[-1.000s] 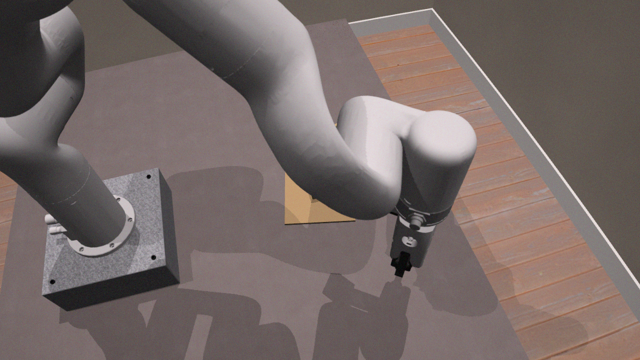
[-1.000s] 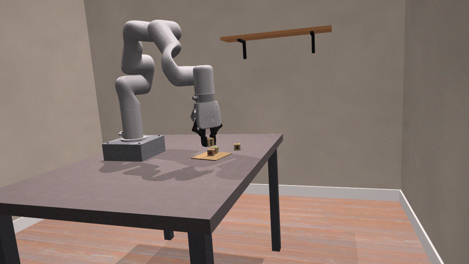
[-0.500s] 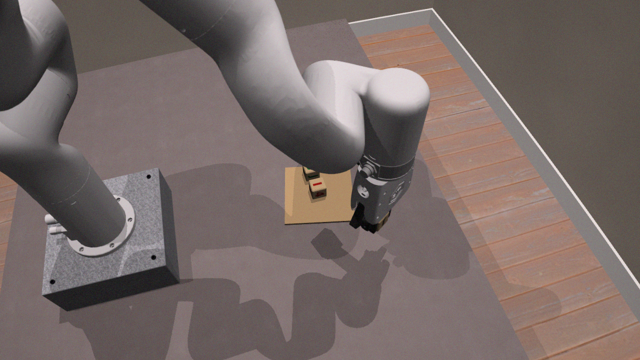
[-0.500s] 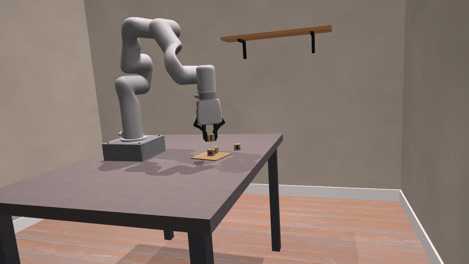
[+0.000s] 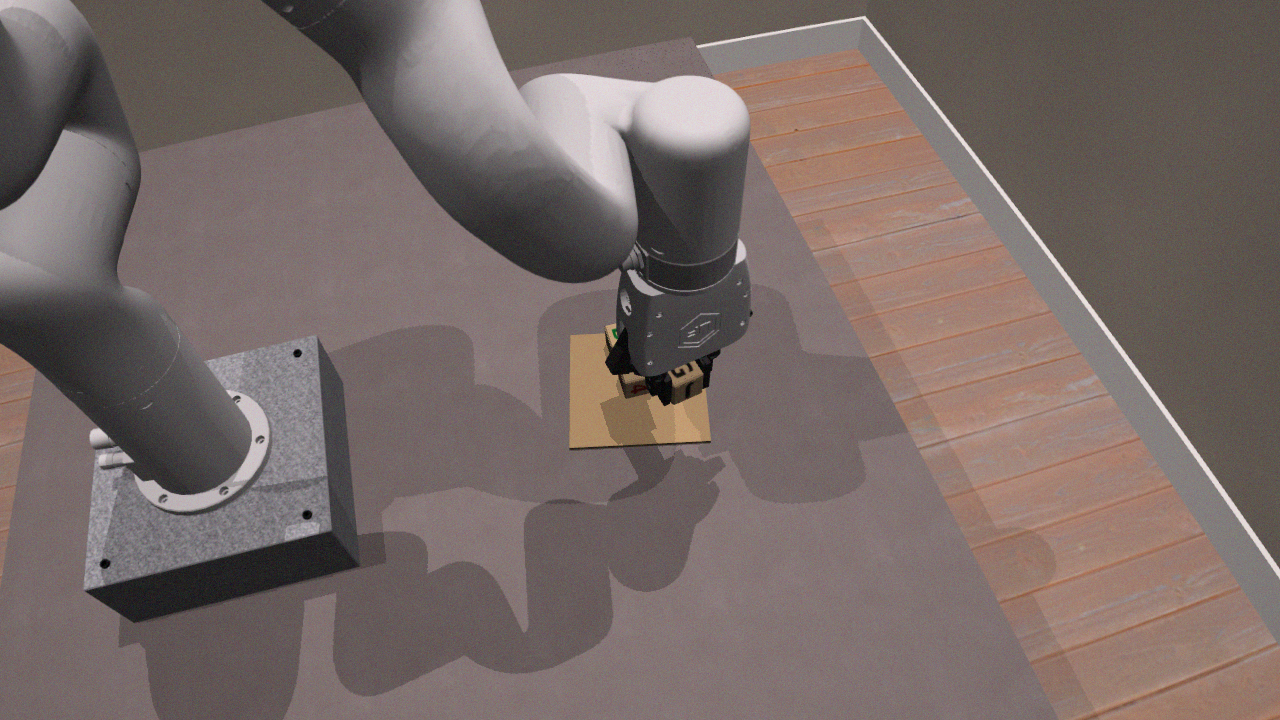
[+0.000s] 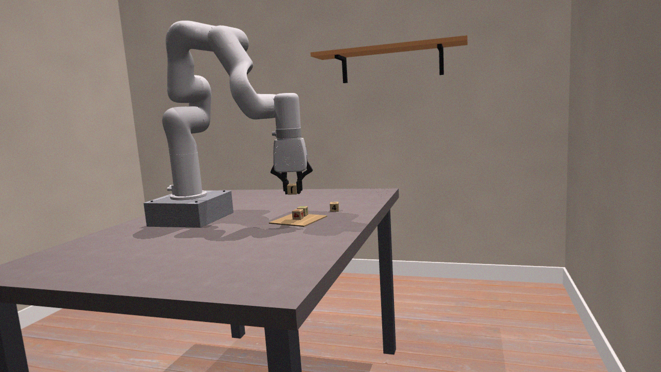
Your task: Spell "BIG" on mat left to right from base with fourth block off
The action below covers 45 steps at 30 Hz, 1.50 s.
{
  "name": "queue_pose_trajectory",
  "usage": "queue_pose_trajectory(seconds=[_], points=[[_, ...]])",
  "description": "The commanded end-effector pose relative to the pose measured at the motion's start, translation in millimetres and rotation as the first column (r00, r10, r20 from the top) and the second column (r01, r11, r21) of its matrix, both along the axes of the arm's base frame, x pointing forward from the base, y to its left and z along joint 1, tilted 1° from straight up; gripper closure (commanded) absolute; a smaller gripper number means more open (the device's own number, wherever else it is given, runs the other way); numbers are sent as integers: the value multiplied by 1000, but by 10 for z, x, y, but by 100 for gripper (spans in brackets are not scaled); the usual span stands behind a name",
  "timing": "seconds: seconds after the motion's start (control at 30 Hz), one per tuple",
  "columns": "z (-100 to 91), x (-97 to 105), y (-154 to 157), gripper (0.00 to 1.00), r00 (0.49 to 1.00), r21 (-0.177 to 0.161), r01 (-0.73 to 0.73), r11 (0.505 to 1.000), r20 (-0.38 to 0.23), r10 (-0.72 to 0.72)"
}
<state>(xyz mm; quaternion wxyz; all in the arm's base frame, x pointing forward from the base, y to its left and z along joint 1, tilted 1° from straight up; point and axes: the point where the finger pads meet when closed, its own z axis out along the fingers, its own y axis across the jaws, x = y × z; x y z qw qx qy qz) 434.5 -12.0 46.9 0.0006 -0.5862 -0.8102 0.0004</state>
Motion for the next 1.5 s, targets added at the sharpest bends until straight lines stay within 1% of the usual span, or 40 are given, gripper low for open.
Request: queue_pose_trajectory(seconds=[0.0, 0.13, 0.6, 0.87, 1.03, 1.37, 1.43, 1.47], points=[[12, -167, 191, 73, 991, 2, 130, 991, 14, -130], [7, -228, 246, 73, 986, 2, 169, 986, 14, -169], [6, -228, 246, 73, 985, 2, 169, 986, 14, -169], [-70, -229, 242, 73, 985, 2, 170, 986, 13, -170], [-245, -227, 241, 73, 985, 2, 170, 986, 13, -170], [-719, -221, 239, 73, 985, 2, 170, 986, 13, -170], [-719, -221, 239, 73, 985, 2, 170, 986, 13, -170], [-758, -221, 239, 73, 985, 2, 170, 986, 13, -170]])
